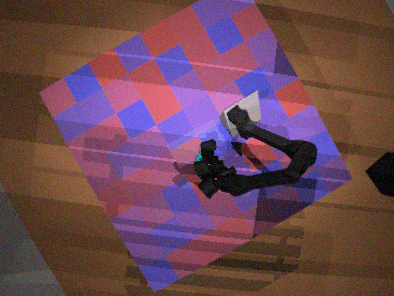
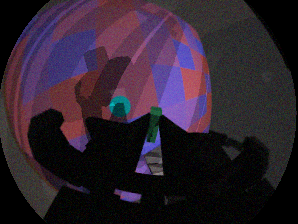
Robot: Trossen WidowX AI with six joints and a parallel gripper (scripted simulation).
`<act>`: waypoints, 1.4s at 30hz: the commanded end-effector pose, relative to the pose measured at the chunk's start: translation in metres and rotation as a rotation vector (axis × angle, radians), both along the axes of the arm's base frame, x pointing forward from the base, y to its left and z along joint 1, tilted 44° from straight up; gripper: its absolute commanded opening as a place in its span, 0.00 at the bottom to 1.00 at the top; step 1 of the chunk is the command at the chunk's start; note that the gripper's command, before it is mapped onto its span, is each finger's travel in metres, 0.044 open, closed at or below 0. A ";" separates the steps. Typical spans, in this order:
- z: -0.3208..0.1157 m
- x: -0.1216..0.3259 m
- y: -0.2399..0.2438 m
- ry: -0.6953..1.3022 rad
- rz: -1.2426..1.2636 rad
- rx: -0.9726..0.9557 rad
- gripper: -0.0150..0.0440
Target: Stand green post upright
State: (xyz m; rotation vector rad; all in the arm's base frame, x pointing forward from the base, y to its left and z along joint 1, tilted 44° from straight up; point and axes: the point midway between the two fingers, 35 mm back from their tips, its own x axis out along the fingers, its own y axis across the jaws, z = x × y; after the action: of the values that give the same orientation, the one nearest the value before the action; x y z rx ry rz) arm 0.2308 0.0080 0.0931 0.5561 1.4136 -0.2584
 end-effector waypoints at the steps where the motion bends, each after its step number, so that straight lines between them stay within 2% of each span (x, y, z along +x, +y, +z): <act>1: -0.002 -0.001 0.000 -0.010 -0.011 -0.026 0.29; 42: -0.003 0.002 0.000 -0.181 -0.093 -0.215 0.29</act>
State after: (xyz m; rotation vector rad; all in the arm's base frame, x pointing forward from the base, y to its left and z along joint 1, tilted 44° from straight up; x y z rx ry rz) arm 0.2331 0.0079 0.0909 0.4583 1.1907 -0.4038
